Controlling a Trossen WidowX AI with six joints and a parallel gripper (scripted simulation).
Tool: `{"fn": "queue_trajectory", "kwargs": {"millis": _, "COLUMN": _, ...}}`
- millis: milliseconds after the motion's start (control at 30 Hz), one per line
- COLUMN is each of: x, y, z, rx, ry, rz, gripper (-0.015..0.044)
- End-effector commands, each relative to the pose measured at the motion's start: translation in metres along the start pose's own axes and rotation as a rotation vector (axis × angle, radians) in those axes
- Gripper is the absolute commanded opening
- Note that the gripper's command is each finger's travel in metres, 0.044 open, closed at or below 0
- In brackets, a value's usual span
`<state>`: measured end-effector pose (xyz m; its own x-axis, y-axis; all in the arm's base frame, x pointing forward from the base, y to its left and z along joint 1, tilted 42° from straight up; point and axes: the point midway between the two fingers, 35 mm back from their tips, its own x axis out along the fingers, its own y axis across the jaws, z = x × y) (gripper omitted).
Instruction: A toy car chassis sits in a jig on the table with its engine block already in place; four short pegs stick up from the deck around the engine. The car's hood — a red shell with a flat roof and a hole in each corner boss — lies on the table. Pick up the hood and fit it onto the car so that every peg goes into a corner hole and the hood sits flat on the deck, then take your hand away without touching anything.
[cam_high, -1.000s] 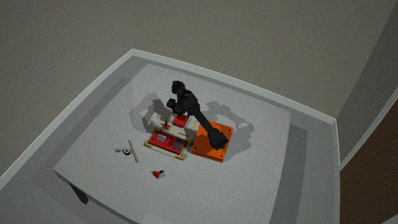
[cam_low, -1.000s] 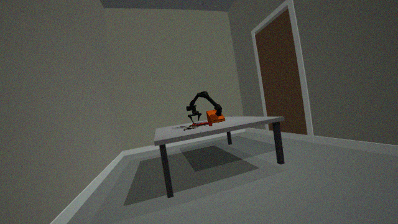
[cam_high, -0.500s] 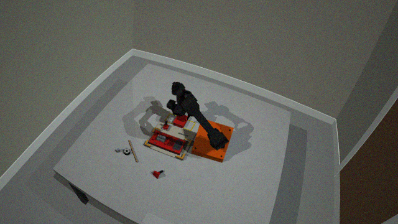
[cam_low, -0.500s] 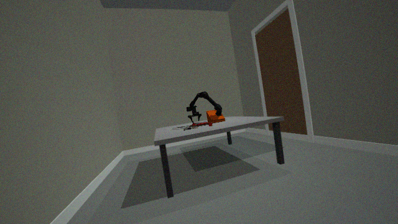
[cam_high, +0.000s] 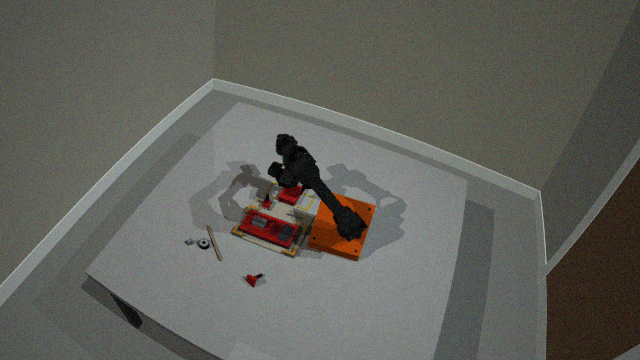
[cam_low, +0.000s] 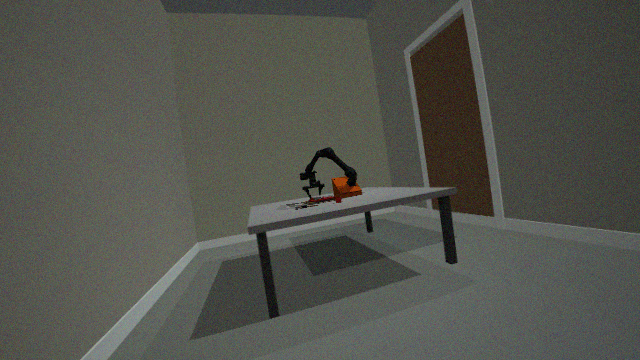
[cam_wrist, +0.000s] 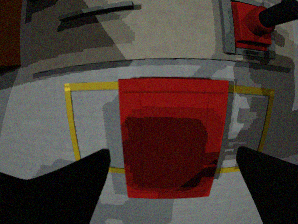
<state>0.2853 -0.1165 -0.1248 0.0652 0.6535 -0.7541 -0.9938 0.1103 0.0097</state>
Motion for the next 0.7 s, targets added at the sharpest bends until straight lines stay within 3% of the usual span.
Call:
{"fn": "queue_trajectory", "kwargs": {"millis": 0, "x": 0.0041, "y": 0.0016, "z": 0.0003, "rx": 0.008, "ry": -0.007, "rz": 0.001, "gripper": 0.0440}}
{"fn": "queue_trajectory", "kwargs": {"millis": 667, "x": 0.0125, "y": 0.0016, "z": 0.0004, "rx": 0.008, "ry": -0.008, "rz": 0.001, "gripper": 0.0440}}
